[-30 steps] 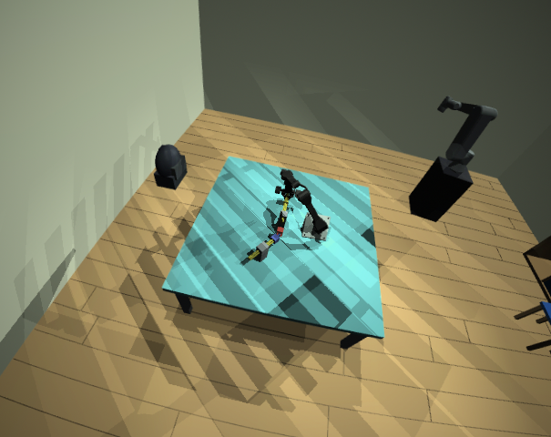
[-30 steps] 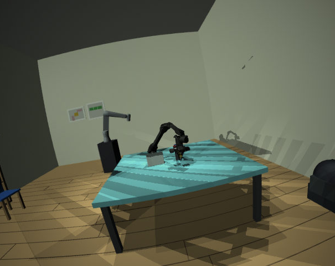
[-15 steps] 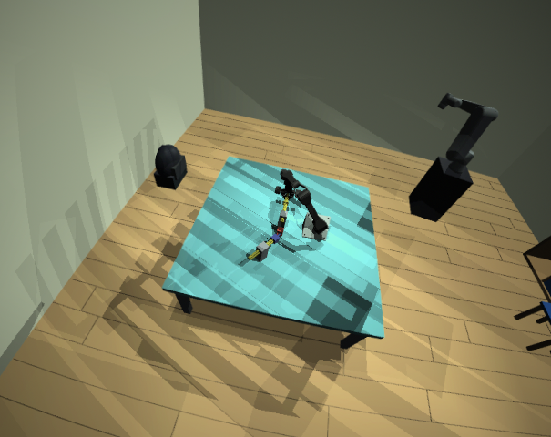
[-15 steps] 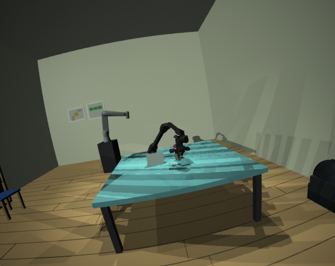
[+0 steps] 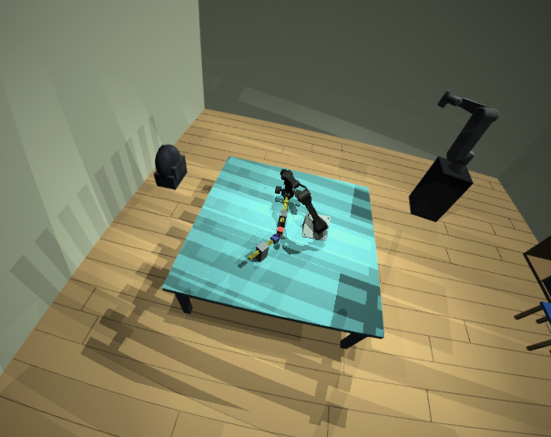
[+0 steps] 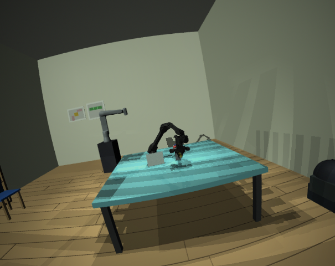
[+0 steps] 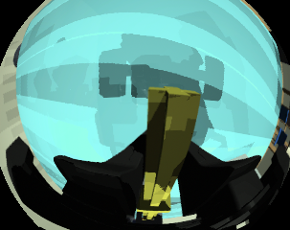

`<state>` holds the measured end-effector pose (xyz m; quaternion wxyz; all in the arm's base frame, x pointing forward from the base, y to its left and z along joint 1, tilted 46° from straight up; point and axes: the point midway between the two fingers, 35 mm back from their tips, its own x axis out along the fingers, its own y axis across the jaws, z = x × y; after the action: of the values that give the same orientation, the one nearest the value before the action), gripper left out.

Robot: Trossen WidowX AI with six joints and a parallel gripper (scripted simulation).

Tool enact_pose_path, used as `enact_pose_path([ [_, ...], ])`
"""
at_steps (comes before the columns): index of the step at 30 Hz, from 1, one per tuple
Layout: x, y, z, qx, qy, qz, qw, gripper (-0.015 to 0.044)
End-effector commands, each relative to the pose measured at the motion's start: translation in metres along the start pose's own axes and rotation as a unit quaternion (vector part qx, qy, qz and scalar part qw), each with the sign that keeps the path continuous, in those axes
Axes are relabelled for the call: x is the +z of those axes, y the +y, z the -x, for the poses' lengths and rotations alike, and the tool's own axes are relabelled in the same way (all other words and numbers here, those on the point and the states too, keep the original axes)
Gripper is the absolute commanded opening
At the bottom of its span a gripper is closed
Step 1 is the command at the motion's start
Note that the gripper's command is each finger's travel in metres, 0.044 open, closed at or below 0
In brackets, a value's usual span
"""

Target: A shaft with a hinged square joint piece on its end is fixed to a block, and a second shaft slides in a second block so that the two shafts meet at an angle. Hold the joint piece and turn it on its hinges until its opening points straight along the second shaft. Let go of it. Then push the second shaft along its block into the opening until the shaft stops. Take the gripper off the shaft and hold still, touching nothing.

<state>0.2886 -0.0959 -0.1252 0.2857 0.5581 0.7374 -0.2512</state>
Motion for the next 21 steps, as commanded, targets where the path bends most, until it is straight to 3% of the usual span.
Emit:
enact_pose_path([
  [1, 0.0, 0.0, 0.0, 0.0, 0.0, 0.0, 1.0, 0.0],
  [21, -0.023, 0.0, -0.001, 0.019, 0.001, -0.002, 1.0, 0.0],
])
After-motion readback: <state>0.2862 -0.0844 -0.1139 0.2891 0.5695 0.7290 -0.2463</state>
